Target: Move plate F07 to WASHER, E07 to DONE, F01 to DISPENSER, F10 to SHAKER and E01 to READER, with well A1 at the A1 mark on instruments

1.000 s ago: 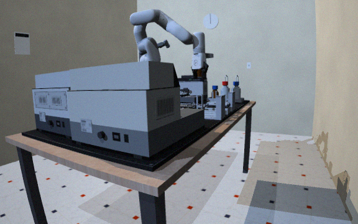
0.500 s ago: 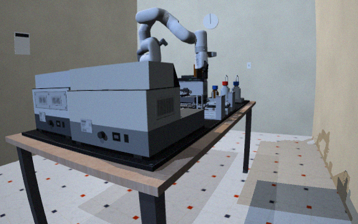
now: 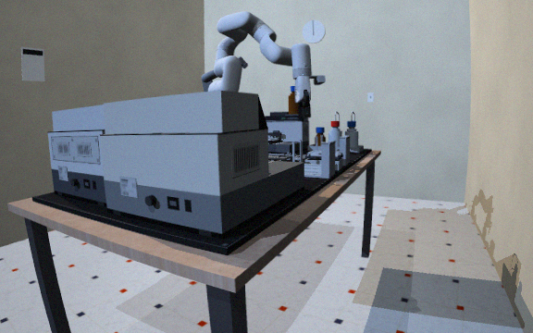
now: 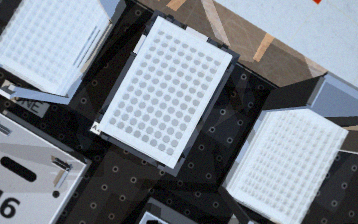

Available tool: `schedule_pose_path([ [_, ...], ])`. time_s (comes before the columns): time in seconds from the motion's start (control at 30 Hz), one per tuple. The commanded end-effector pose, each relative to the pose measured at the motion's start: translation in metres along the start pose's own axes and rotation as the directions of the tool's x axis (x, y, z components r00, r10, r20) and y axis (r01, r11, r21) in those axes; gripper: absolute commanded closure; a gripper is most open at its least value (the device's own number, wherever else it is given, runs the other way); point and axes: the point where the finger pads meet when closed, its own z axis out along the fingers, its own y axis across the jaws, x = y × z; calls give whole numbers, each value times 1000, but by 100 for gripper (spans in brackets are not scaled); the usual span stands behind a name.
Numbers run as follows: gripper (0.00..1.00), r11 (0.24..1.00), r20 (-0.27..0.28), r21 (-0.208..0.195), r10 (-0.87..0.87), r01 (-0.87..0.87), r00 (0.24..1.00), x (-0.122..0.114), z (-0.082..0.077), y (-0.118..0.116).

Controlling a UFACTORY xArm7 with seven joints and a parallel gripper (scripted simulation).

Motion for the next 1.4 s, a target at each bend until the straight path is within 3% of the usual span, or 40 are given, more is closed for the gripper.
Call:
schedule_pose_path([
  [0.0, 0, 998, 28, 41, 37, -39, 999, 4, -1, 10],
  [0.17, 0, 971, 36, 34, 235, -236, 971, 7, -1, 27],
  [0.4, 0, 970, 36, 34, 240, -242, 970, 11, 0, 50],
  [0.53, 0, 970, 36, 34, 240, -242, 970, 11, 1, 52],
  [0.73, 0, 885, 43, 24, 464, -465, 885, 15, 1, 71],
  [1.0, 0, 882, 43, 24, 469, -470, 882, 19, 2, 96],
  [1.37, 0, 882, 43, 24, 469, -470, 882, 19, 2, 96],
])
